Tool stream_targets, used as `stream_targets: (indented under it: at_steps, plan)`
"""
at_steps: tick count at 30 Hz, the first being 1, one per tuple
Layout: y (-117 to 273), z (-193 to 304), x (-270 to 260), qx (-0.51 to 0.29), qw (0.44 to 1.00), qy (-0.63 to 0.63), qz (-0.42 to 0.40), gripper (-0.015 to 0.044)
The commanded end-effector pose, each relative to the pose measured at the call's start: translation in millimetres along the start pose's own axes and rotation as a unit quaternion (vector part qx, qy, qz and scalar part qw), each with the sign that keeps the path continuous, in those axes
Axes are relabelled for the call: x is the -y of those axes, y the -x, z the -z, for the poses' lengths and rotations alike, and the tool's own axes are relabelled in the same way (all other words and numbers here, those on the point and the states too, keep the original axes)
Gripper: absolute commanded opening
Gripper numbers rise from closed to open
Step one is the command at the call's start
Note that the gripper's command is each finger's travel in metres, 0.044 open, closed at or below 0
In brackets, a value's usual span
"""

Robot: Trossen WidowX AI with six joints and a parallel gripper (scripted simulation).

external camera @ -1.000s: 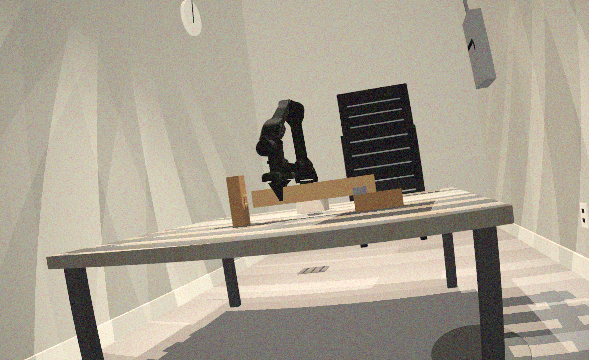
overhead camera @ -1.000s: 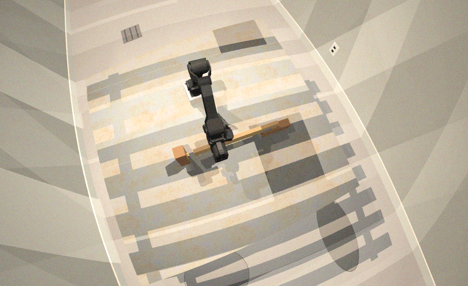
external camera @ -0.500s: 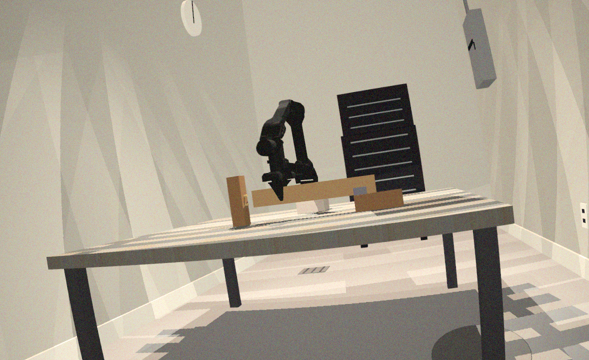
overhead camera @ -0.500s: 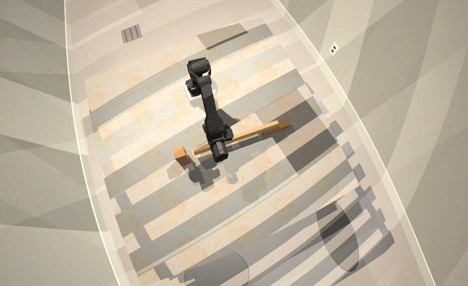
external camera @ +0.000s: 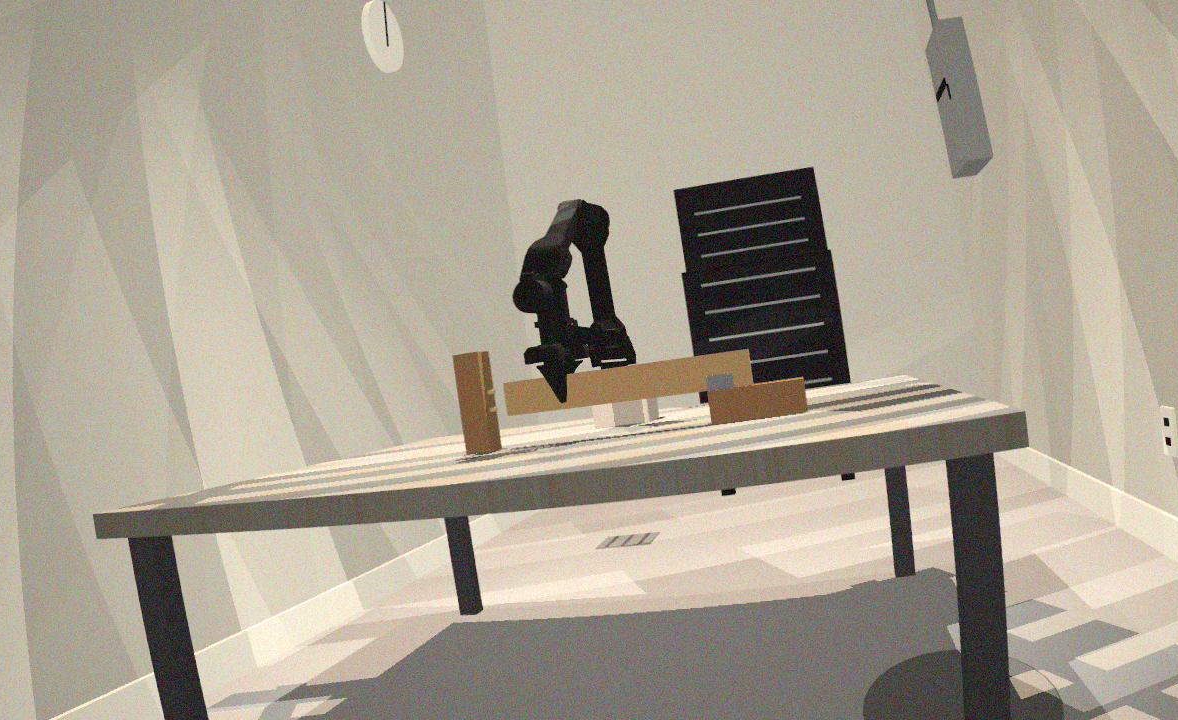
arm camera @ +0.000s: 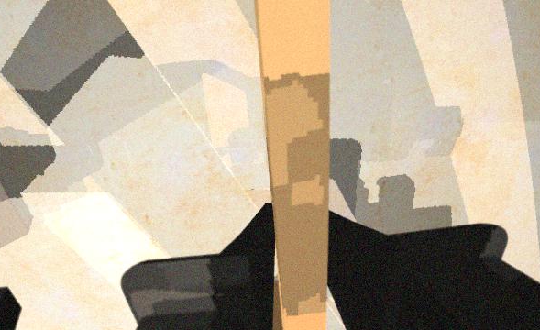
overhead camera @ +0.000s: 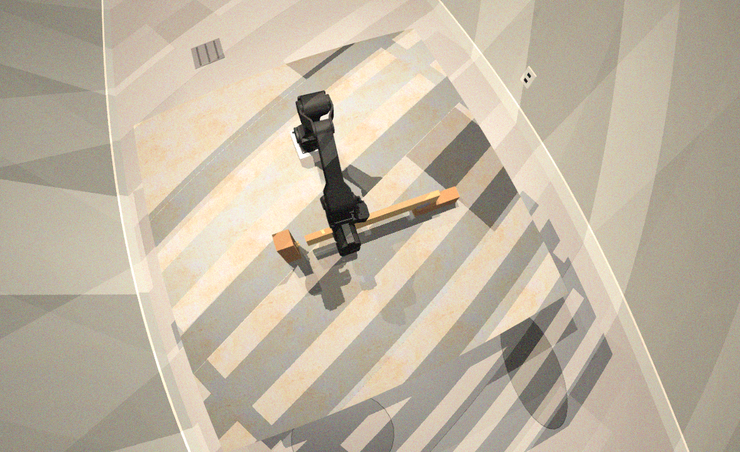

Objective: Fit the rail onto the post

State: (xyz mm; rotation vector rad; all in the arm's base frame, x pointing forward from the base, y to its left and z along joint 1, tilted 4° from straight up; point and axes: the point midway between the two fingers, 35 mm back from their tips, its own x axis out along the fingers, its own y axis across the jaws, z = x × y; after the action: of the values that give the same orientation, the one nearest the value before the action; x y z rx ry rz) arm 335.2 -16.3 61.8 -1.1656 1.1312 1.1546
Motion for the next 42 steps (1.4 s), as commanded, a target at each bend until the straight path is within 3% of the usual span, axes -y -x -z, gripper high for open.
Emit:
stream_targets:
  at_steps: [1, 42]
  plan:
    - [1.9, -0.1, -0.1, 0.0, 1.0, -0.001, 0.001, 0.0]
    - [4.1, -0.1, 1.0, 0.0, 1.0, -0.001, 0.001, 0.0]
